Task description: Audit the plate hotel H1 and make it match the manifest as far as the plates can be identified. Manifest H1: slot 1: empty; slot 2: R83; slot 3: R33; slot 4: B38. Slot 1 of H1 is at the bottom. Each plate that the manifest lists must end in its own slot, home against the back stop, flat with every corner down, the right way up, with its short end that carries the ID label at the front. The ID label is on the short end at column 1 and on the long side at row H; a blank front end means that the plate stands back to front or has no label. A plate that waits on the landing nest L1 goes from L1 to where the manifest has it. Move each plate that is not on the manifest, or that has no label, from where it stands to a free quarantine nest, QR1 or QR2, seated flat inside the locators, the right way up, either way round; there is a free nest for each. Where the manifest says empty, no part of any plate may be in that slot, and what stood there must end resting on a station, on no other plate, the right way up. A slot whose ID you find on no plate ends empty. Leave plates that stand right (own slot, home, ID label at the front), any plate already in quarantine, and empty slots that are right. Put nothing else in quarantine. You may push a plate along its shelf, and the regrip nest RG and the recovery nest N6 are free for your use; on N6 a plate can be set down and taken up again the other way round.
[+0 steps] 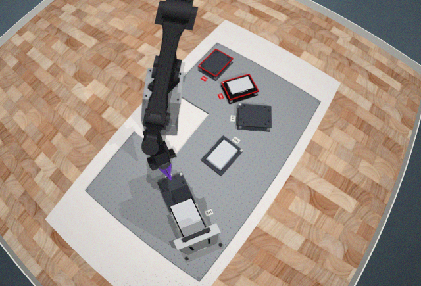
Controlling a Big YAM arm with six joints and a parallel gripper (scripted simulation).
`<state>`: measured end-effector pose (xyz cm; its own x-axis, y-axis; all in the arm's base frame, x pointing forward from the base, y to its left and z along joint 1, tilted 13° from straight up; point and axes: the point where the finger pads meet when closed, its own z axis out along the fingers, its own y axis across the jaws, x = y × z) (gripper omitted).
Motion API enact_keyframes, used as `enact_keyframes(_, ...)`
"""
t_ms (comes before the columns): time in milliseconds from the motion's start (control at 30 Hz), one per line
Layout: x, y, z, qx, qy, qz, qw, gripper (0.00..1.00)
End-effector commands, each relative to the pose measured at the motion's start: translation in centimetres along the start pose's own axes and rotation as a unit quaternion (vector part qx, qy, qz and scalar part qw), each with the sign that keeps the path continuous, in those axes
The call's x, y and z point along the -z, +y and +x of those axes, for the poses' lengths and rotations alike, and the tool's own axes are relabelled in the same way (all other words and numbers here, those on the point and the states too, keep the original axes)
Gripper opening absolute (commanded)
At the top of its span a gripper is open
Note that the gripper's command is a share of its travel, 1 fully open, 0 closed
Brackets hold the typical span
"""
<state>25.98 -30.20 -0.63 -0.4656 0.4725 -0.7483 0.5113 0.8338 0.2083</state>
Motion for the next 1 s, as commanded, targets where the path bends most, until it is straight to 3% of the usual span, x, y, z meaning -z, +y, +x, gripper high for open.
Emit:
enact_keyframes(0,-0.4,-0.1,-1.0,0.006,-0.017,0.001,1.0,0.0)
enact_keyframes(533,-2.9,0.0,2.2,0.003,-0.013,0.002,1.0,0.0)
enact_keyframes(567,-2.5,0.6,1.1,0.011,-0.026,0.002,1.0,0.0)
enact_keyframes(967,-2.5,4.6,1.6,0.009,-0.026,0.0,1.0,0.0)
